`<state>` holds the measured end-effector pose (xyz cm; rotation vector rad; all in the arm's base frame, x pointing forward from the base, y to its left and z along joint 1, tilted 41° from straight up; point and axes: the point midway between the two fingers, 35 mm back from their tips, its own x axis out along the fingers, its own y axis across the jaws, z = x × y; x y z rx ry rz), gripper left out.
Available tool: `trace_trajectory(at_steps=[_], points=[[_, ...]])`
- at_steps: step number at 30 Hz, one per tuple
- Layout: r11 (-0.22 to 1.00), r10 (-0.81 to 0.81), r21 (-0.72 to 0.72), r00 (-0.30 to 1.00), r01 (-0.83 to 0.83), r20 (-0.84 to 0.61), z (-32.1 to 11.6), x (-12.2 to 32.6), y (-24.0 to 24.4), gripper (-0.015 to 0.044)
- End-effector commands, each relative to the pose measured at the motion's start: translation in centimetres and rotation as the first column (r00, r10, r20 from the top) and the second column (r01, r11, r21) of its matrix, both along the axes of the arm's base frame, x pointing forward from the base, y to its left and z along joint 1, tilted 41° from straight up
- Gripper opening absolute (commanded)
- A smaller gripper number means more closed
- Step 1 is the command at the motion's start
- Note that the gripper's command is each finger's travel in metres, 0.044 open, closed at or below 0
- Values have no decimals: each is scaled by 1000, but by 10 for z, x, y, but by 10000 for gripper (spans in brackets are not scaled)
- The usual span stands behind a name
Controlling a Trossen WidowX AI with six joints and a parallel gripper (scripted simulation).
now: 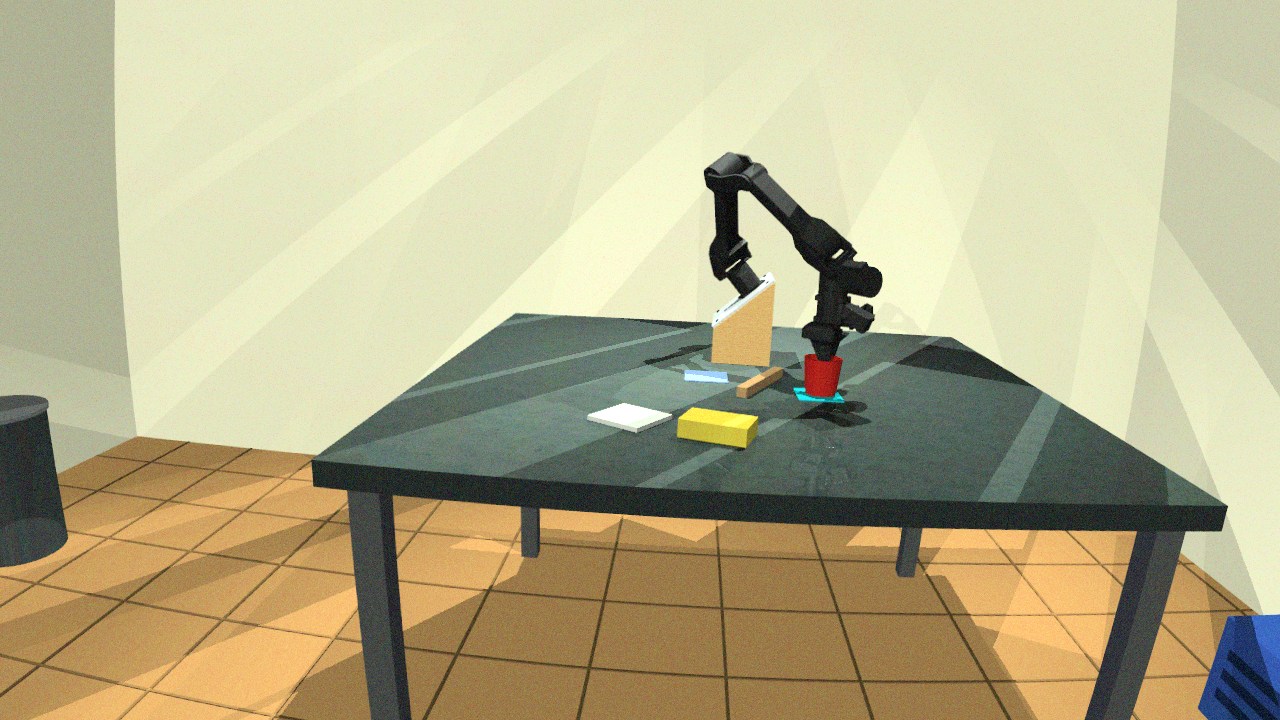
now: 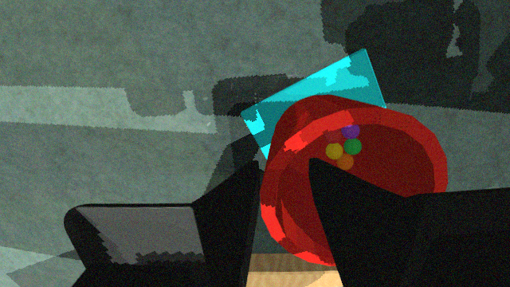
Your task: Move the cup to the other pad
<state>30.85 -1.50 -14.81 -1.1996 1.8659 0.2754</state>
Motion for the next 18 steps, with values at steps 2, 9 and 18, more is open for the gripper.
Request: trace_trajectory(at_steps=[2, 9, 18], points=[[1000, -2, 1, 1000, 2, 3, 5, 2, 5, 128], [1000, 0, 1, 1000, 0, 3, 16, 4, 14, 128], [1000, 2, 0, 1000, -2, 2, 30, 6, 26, 128]])
